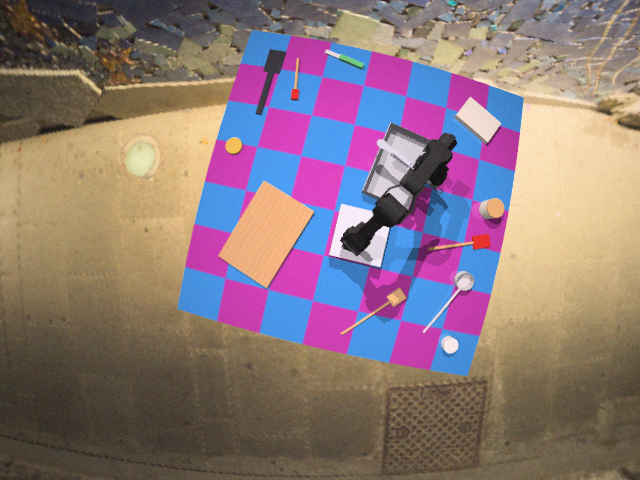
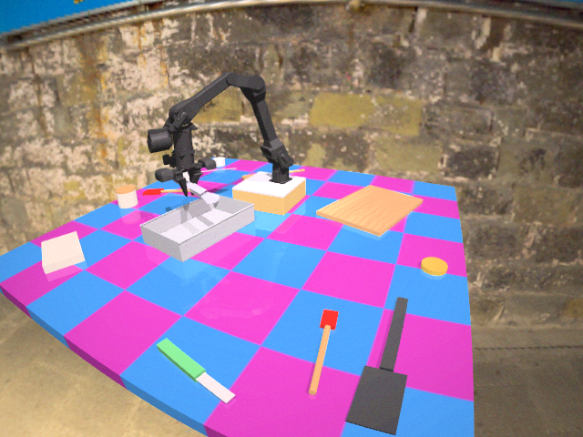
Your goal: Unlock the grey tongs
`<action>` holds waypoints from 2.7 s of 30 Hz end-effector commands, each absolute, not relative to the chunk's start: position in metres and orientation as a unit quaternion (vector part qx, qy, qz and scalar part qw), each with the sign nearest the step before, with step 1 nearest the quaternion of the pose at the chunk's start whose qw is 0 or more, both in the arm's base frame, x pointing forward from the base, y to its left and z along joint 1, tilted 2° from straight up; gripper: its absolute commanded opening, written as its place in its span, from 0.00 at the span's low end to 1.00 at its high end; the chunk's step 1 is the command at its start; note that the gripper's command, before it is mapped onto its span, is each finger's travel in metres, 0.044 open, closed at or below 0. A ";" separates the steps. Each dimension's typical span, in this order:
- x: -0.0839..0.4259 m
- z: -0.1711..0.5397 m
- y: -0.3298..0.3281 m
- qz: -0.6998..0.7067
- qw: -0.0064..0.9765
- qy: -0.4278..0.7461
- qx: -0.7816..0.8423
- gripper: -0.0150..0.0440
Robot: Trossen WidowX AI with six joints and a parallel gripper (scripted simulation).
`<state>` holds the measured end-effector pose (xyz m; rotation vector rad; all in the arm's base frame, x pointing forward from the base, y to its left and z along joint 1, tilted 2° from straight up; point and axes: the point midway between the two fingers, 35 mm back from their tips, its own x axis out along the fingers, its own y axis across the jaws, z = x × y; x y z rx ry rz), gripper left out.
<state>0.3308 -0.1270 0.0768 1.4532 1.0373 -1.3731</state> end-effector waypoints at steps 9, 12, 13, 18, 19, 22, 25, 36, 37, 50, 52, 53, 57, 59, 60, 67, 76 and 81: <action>0.338 0.078 -0.105 -0.487 0.506 0.488 0.518 0.00; 0.341 0.079 -0.095 -0.452 0.539 0.520 0.484 0.00; 0.341 0.079 -0.091 -0.440 0.550 0.530 0.472 0.00; 0.345 0.081 -0.075 -0.378 0.600 0.576 0.407 0.00; 0.346 0.082 -0.071 -0.365 0.608 0.584 0.394 0.00; 0.348 0.082 -0.061 -0.325 0.633 0.608 0.353 0.00; 0.350 0.083 -0.047 -0.282 0.655 0.627 0.314 0.00; 0.351 0.086 -0.006 -0.123 0.708 0.678 0.155 0.00; 0.351 0.086 -0.003 -0.108 0.711 0.680 0.140 0.00; 0.350 0.090 0.038 0.088 0.722 0.684 -0.065 0.00; 0.349 0.090 0.044 0.118 0.718 0.679 -0.097 0.00; 0.348 0.091 0.047 0.132 0.716 0.677 -0.113 0.00; 0.346 0.092 0.060 0.191 0.703 0.663 -0.174 0.00; 0.345 0.093 0.066 0.220 0.694 0.654 -0.205 0.00; 0.345 0.093 0.069 0.234 0.690 0.649 -0.220 0.00; 0.340 0.095 0.091 0.331 0.648 0.605 -0.323 0.00; 0.331 0.098 0.119 0.444 0.572 0.529 -0.443 0.00; 0.326 0.099 0.133 0.499 0.520 0.477 -0.503 0.00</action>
